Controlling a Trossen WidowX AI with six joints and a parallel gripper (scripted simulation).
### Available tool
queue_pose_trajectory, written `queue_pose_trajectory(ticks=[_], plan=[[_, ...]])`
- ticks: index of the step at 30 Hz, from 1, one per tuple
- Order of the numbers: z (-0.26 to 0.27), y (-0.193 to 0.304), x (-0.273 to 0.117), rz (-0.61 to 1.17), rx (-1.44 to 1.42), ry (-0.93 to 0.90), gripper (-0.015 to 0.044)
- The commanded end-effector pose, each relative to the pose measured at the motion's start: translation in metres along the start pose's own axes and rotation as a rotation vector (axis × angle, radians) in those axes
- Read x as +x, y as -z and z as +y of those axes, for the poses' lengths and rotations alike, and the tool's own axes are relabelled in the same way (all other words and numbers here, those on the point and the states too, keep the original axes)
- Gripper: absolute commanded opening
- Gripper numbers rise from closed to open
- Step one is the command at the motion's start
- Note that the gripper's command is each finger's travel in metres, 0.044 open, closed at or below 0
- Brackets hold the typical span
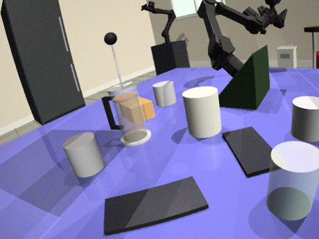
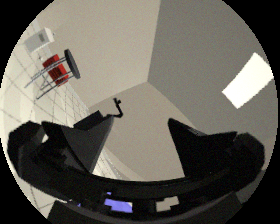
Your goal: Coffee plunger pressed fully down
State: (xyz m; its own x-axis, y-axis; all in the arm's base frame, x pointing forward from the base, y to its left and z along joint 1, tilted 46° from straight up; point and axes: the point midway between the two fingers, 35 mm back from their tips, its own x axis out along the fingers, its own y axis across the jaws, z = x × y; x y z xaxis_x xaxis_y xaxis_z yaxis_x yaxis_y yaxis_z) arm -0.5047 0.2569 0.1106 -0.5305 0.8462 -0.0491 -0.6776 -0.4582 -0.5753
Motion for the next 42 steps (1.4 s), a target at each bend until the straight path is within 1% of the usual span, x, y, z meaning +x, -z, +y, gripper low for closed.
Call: queue_pose_trajectory(ticks=[1,2,5,9,12,16,20,26,31,36,42], plan=[[-0.002,0.001,0.001,0.005,-0.001,0.004,0.0426],[-0.007,0.004,0.004,0.016,0.002,0.011,0.0440],[-0.033,0.021,0.017,0.083,0.019,0.059,0.0440],[-0.092,0.057,0.038,0.218,0.057,0.165,0.0440],[-0.141,0.080,0.046,0.300,0.096,0.251,0.0440],[-0.202,0.116,0.046,0.427,0.137,0.358,0.0440],[-0.265,0.155,0.035,0.557,0.180,0.492,0.0440],[-0.348,0.209,-0.003,0.739,0.237,0.675,0.0440],[-0.415,0.246,-0.052,0.886,0.275,0.859,0.0440],[-0.473,0.276,-0.115,1.023,0.321,1.063,0.0440],[-0.527,0.298,-0.207,1.184,0.352,1.312,0.0440]])
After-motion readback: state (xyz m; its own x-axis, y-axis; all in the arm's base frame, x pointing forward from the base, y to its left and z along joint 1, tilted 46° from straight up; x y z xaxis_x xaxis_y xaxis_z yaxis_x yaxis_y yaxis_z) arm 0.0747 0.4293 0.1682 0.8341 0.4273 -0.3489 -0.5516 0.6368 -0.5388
